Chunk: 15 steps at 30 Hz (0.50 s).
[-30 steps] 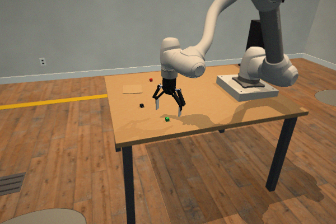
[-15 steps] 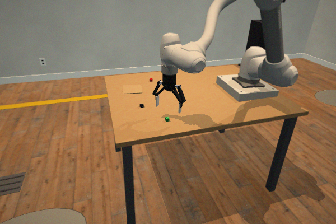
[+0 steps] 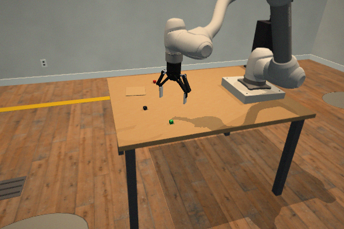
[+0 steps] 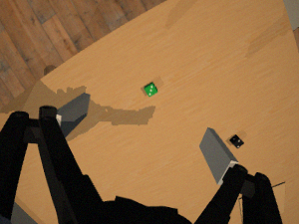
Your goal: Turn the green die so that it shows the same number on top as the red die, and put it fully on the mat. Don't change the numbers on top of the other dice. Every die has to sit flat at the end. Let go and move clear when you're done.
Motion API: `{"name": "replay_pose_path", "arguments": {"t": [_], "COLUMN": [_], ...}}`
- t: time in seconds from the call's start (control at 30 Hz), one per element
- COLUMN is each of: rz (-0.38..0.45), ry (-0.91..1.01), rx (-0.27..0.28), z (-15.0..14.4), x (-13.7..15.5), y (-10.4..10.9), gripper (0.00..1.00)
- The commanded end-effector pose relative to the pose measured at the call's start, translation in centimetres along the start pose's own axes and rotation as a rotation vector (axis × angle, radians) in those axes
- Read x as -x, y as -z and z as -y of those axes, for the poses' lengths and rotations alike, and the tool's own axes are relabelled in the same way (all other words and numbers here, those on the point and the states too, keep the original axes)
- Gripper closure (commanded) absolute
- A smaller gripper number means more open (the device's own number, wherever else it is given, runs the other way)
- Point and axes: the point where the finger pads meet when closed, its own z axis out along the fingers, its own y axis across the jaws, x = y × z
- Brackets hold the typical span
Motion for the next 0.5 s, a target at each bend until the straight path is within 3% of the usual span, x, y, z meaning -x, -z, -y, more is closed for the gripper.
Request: {"name": "replay_pose_path", "arguments": {"t": [0.0,0.3,0.47], "rz": [0.000,0.000,0.000], "ry": [0.000,-0.003,-0.245], "rx": [0.000,0.000,0.000], "z": [0.00,0.00,-0.04], "x": [0.00,0.00,-0.26], "y": [0.11,0.10,-0.26], "gripper": [0.00,0.00,0.00]}}
